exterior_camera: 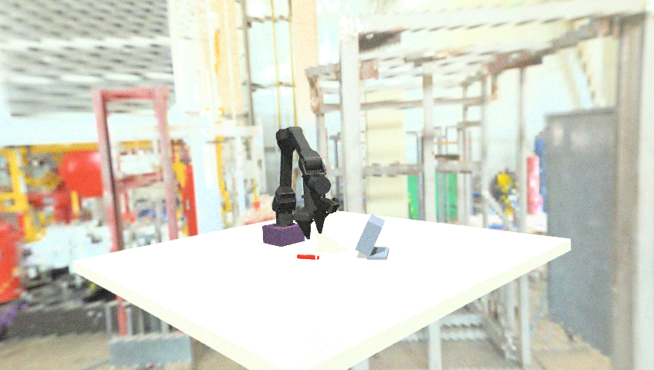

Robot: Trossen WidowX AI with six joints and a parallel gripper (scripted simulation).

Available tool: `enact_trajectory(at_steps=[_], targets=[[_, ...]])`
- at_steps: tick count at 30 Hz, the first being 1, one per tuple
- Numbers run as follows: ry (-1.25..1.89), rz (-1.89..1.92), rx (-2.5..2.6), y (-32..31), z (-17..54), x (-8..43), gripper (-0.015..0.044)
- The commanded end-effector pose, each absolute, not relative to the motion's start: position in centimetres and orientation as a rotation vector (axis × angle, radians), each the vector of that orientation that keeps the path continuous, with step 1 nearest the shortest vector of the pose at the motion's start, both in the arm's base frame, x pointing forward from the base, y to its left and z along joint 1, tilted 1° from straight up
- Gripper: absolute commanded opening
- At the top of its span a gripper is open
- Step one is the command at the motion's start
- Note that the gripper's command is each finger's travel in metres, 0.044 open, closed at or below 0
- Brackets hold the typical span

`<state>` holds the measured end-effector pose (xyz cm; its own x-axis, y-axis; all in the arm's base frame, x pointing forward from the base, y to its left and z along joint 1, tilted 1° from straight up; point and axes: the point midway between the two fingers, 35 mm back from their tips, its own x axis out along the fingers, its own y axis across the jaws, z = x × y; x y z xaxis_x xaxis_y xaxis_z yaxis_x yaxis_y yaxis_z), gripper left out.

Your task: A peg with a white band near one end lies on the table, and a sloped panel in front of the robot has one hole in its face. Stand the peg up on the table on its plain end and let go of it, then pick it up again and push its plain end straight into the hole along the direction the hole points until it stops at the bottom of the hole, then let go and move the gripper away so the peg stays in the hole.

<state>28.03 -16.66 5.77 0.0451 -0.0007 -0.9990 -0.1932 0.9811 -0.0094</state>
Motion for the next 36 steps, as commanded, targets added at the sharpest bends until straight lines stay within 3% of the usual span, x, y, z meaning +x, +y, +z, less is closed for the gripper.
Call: enact_trajectory(at_steps=[1,36], targets=[[1.52,0.162,-0.182,-16.9,5.7,28.1,0.044],[1.52,0.162,-0.182,-17.0,0.3,28.5,0.044]])
